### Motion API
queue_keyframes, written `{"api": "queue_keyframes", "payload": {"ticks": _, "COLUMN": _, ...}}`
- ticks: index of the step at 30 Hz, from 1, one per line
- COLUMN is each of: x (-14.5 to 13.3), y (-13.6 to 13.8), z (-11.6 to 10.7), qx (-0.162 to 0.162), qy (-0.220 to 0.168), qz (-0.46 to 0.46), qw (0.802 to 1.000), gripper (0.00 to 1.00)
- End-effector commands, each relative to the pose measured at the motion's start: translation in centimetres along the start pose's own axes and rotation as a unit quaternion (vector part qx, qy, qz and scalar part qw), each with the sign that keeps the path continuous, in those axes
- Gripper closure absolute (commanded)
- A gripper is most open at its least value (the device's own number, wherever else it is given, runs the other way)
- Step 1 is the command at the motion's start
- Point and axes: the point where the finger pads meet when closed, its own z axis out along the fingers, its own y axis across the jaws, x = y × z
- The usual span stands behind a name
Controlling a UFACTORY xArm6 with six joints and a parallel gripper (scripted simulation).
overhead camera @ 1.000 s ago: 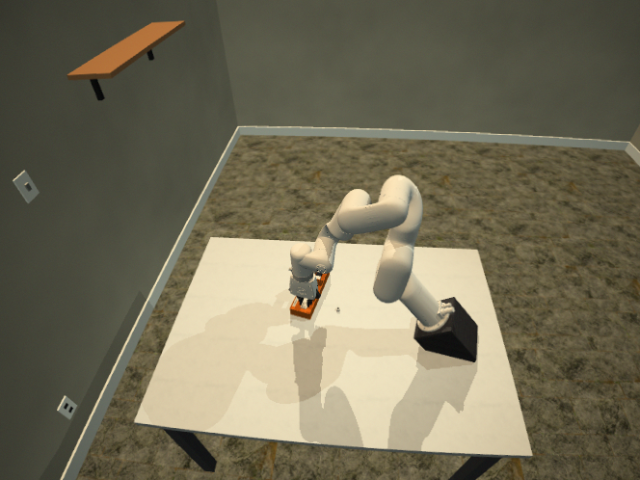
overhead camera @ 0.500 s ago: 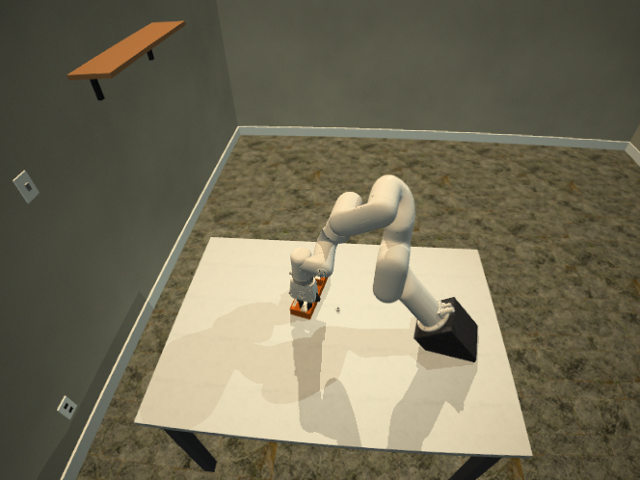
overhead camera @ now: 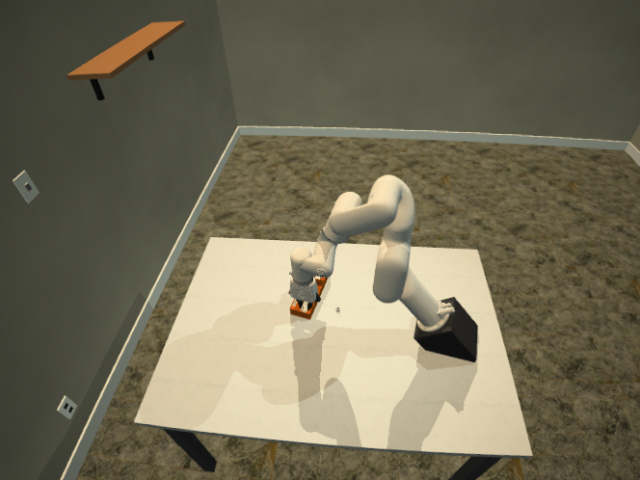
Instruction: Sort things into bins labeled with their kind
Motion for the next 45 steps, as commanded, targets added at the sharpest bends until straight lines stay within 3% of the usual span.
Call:
{"api": "queue_keyframes", "payload": {"ticks": 1, "x": 0.0, "y": -0.1, "z": -0.1, "qx": 0.002, "qy": 0.000, "qz": 0.000, "qw": 1.000, "gripper": 0.69}}
{"api": "queue_keyframes", "payload": {"ticks": 20, "x": 0.0, "y": -0.1, "z": -1.0, "qx": 0.002, "qy": 0.000, "qz": 0.000, "qw": 1.000, "gripper": 0.69}}
{"api": "queue_keyframes", "payload": {"ticks": 37, "x": 0.0, "y": -0.1, "z": -3.0, "qx": 0.002, "qy": 0.000, "qz": 0.000, "qw": 1.000, "gripper": 0.69}}
{"api": "queue_keyframes", "payload": {"ticks": 41, "x": 0.0, "y": -0.1, "z": -5.0, "qx": 0.002, "qy": 0.000, "qz": 0.000, "qw": 1.000, "gripper": 0.69}}
{"api": "queue_keyframes", "payload": {"ticks": 45, "x": 0.0, "y": -0.1, "z": -5.2, "qx": 0.002, "qy": 0.000, "qz": 0.000, "qw": 1.000, "gripper": 0.69}}
